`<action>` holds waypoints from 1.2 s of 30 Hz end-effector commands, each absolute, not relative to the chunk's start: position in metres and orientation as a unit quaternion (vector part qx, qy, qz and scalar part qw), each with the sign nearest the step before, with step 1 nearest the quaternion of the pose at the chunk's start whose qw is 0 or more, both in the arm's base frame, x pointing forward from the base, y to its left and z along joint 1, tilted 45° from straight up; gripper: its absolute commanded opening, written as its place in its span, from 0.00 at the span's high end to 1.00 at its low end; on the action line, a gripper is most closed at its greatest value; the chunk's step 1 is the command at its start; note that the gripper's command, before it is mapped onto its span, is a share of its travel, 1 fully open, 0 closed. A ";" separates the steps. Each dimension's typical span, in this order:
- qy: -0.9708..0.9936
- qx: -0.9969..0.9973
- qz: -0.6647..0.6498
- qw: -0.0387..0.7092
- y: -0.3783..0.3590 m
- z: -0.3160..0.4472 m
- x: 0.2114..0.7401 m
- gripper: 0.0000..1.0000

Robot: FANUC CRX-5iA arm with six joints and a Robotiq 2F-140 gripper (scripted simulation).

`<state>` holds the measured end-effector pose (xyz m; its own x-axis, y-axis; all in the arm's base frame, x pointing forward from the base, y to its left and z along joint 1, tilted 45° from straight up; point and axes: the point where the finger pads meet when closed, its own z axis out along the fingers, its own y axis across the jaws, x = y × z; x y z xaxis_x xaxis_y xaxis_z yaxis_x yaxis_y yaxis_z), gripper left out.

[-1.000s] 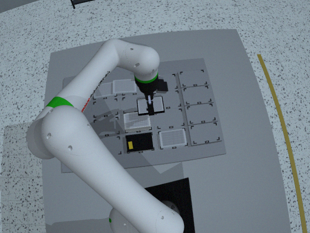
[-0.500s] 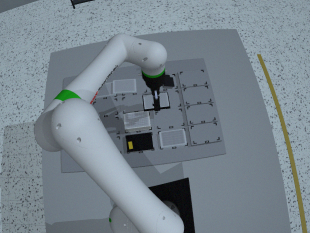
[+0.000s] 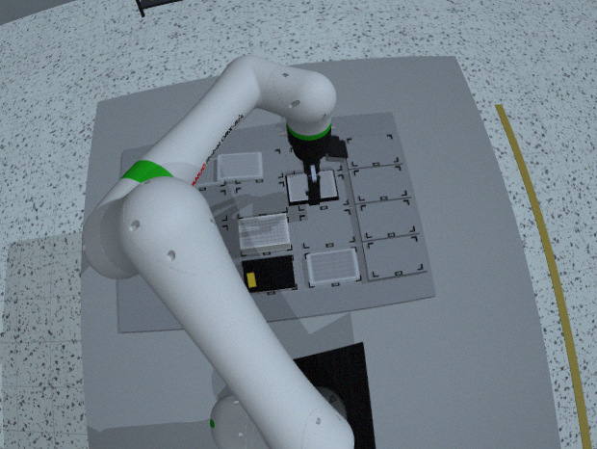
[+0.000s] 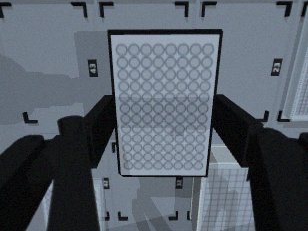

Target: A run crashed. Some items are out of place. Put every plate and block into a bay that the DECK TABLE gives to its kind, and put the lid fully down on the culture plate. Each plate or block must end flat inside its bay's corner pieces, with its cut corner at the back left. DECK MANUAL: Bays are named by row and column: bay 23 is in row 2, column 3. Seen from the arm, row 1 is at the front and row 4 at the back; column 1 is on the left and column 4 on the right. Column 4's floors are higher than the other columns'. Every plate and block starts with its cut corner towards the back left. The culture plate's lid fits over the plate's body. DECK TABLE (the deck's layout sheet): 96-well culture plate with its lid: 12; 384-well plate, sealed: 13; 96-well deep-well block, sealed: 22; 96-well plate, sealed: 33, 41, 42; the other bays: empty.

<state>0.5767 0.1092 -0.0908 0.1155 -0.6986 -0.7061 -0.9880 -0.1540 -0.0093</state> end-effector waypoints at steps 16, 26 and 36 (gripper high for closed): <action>0.600 -0.703 0.287 0.252 0.091 -0.111 0.600 0.90; 0.600 -0.703 0.287 0.252 0.094 -0.113 0.599 0.90; 0.600 -0.703 0.287 0.252 0.102 -0.120 0.597 0.90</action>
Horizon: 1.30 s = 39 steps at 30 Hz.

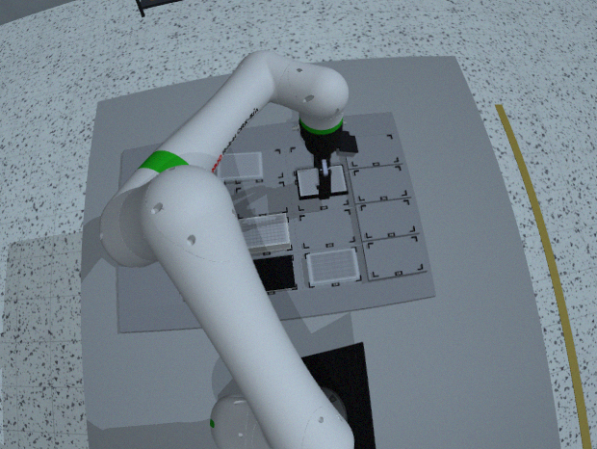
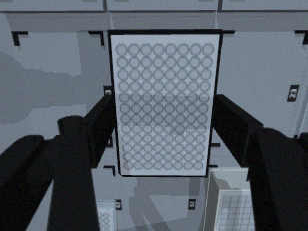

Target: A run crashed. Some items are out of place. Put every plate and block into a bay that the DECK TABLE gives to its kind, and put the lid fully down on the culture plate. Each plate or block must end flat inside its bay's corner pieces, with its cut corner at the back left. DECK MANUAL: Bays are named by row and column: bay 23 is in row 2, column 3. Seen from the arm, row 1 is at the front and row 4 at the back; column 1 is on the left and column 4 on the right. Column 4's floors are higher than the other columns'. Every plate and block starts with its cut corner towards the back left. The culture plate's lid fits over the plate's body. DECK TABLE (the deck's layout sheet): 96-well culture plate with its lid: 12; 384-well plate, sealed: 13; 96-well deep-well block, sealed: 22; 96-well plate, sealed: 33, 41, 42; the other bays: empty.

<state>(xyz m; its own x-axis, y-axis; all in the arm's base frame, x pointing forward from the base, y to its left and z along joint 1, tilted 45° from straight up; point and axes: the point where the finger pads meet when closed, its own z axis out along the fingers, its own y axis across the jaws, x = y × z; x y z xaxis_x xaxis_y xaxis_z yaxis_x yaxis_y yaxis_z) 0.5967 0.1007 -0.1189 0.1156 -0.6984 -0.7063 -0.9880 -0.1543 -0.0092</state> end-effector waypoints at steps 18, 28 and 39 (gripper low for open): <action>0.600 -0.703 0.287 0.252 0.117 -0.135 0.595 0.90; 0.600 -0.703 0.287 0.252 0.126 -0.144 0.593 0.90; 0.600 -0.703 0.287 0.252 0.129 -0.147 0.593 0.90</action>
